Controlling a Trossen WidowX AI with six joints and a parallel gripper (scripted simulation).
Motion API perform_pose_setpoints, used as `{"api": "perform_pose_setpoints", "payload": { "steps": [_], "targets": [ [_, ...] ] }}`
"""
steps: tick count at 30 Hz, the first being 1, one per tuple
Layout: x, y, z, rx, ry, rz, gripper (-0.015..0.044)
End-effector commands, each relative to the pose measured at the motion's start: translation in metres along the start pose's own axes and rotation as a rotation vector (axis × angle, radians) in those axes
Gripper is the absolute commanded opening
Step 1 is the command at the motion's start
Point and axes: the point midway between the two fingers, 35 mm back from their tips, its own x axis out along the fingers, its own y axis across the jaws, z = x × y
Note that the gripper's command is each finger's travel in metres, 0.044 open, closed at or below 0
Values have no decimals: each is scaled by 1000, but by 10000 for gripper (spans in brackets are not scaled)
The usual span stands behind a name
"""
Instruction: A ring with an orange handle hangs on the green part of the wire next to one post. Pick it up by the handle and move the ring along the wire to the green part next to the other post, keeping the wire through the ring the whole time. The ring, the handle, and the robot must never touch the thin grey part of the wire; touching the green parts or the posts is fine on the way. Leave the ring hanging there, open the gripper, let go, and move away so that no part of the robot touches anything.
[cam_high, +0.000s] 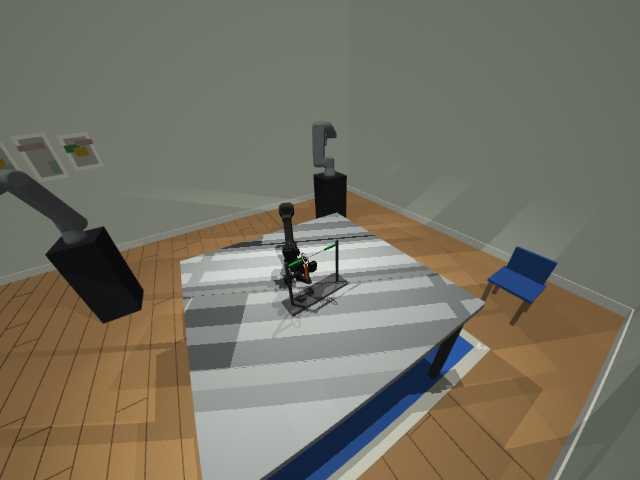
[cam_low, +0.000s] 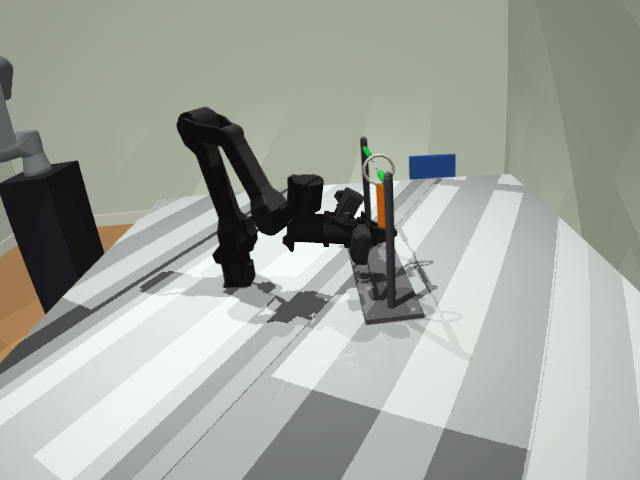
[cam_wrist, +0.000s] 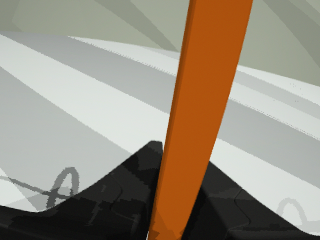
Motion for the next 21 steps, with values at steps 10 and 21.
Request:
{"api": "perform_pose_setpoints", "payload": {
  "steps": [10,21],
  "targets": [
    [-1,17,-2,34,6,-15,-150],
    [0,31,-1,62,7,-29,-150]
  ]
}}
